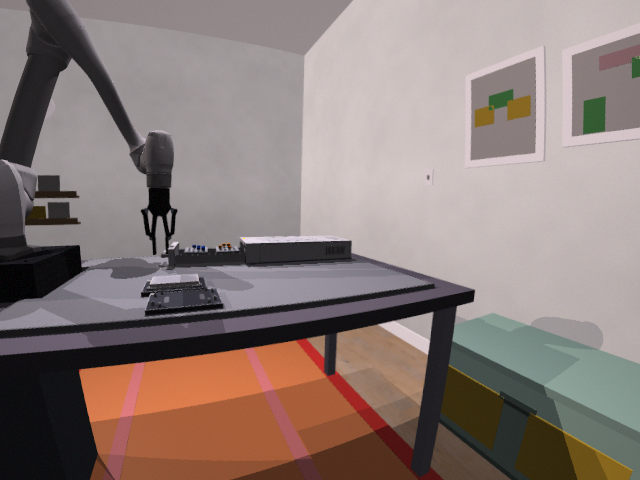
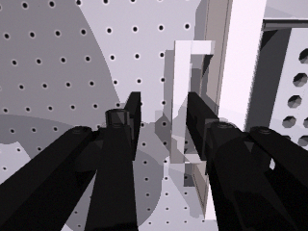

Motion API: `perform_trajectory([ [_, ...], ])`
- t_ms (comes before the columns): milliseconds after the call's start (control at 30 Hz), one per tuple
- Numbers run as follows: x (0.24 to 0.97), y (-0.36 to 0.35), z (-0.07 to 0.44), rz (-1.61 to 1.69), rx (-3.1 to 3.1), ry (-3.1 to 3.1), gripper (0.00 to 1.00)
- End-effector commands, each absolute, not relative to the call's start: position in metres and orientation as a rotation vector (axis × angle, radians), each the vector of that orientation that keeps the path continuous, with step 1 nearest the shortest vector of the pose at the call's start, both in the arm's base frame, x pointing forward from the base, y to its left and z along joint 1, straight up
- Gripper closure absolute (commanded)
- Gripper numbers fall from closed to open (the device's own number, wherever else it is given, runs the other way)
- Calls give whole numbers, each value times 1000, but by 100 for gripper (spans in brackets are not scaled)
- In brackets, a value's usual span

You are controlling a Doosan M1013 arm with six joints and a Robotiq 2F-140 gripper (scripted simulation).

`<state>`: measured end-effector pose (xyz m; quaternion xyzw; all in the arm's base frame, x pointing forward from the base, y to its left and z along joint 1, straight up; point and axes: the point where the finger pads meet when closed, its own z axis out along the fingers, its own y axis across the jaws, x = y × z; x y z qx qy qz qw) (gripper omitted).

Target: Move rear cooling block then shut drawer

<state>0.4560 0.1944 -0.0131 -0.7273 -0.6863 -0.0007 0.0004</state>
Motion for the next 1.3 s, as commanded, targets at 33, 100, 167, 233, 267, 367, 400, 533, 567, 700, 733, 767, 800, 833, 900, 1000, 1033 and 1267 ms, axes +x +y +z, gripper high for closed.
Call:
perform_trajectory([
  [33, 455, 195, -13, -3, -2284, -2155, 66],
  [100, 455, 195, -13, -3, -2284, -2155, 66],
  [167, 454, 195, -13, -3, -2284, -2155, 66],
  [233, 454, 195, -13, -3, -2284, -2155, 66],
  [267, 453, 195, -13, -3, -2284, -2155, 66],
  [367, 452, 195, -13, -3, -2284, -2155, 66],
  [400, 452, 195, -13, -3, -2284, -2155, 66],
  [533, 451, 195, -13, -3, -2284, -2155, 66],
  [567, 450, 195, -13, -3, -2284, -2155, 66],
  [700, 450, 195, -13, -3, -2284, -2155, 66],
  [733, 449, 195, -13, -3, -2284, -2155, 66],
  [767, 449, 195, -13, -3, -2284, -2155, 66],
  [800, 449, 195, -13, -3, -2284, -2155, 66],
  [833, 448, 195, -13, -3, -2284, -2155, 66],
  [900, 448, 195, -13, -3, -2284, -2155, 66],
  [1000, 447, 195, -13, -3, -2284, -2155, 66],
  [1033, 446, 195, -13, -3, -2284, -2155, 66],
  [1267, 445, 195, -13, -3, -2284, -2155, 66],
])
